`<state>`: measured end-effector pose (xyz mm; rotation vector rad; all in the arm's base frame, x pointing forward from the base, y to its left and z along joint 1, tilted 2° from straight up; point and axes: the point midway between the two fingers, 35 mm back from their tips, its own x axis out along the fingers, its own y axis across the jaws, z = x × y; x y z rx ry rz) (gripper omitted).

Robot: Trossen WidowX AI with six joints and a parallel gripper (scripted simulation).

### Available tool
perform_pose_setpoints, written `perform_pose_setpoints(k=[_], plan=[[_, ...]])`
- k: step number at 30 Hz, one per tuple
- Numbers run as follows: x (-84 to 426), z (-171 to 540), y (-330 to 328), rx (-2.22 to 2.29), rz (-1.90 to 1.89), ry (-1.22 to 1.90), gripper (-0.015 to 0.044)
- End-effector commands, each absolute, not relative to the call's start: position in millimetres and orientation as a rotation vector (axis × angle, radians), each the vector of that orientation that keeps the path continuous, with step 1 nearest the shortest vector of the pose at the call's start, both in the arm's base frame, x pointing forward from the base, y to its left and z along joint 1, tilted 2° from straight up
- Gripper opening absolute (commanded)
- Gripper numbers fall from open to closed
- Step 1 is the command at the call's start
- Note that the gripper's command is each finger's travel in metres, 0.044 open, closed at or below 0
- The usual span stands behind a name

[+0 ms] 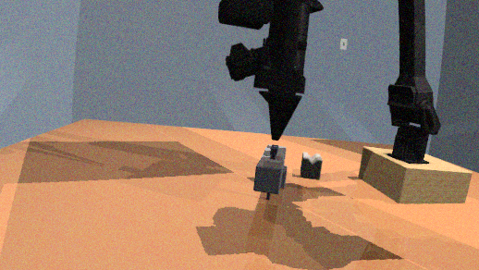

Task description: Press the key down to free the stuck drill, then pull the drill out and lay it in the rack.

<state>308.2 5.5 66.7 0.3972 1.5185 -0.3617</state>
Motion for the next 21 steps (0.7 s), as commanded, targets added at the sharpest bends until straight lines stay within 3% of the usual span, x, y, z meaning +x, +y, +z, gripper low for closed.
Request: perform_pose_setpoints(k=[1, 7, 14, 21], plan=[[310.0, 77.8, 5.3, 0.400, -0.364, 1.534, 0.0105], [312.1, 138.1, 0.6, 0.400, -0.364, 1.533, 0.0263], [310.6, 123.7, -20.1, 0.258, -0.238, 1.529, 0.0440], [295.6, 93.7, -77.0, -0.162, 0.121, 1.525, 0.0440]])
